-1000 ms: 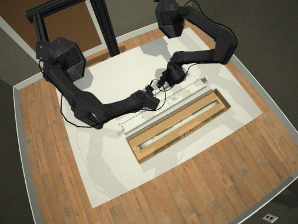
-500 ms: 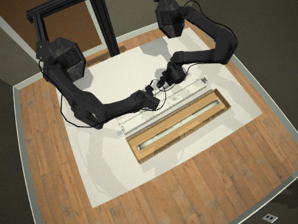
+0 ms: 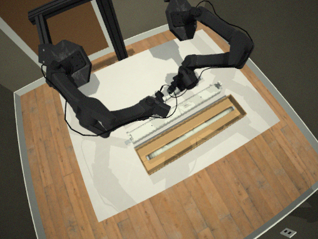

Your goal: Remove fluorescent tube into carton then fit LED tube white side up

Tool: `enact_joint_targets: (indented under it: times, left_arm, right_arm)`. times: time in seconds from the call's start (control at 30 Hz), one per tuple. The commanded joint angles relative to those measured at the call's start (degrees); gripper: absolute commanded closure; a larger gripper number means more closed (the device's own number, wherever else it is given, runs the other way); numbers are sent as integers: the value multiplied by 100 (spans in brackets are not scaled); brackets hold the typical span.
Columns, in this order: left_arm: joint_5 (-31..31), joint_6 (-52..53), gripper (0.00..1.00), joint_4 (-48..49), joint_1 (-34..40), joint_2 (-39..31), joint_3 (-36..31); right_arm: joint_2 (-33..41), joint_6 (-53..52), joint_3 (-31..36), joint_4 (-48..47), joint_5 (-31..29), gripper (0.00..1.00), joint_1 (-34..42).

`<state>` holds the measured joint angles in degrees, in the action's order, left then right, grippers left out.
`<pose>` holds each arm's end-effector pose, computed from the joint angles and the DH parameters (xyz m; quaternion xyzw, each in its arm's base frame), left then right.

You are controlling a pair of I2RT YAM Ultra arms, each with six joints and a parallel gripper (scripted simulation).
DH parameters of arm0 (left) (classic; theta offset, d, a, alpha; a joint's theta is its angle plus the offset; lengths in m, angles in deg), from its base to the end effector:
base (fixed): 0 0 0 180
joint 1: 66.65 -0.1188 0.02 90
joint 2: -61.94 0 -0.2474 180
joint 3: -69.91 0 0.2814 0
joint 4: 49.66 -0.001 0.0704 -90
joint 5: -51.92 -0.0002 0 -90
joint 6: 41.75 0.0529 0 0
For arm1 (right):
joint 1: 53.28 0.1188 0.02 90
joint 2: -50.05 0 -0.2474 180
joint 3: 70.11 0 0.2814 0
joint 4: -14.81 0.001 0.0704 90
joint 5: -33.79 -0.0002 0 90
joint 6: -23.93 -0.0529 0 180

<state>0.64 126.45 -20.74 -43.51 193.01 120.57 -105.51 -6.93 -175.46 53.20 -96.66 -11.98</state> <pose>0.2882 -0.0861 -0.0597 0.6197 0.6491 0.4213 0.1312 0.3434 0.2573 -0.1057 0.7184 -0.6036 0.3433 0.0423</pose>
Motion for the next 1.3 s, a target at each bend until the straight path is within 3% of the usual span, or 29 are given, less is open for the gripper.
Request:
enact_joint_targets:
  times: [0.0, 0.57, 0.6, 0.87, 1.27]
  left_arm:
    - [-70, 27, 89, 28, 73, 24, 6]
    - [-70, 27, 89, 28, 73, 24, 6]
    - [-103, 54, 89, 79, 140, 140, 125]
    - [-103, 56, 89, 80, 138, 144, 67]
    - [-103, 56, 89, 80, 138, 144, 67]
  right_arm:
    - [12, -1, -25, -22, 81, 51, 75]
    - [12, -1, -25, -22, 81, 51, 75]
    - [307, -167, -31, 271, 140, 51, 226]
    - [564, -478, 60, 787, 113, 51, 474]
    - [667, -589, 101, 955, 115, 51, 606]
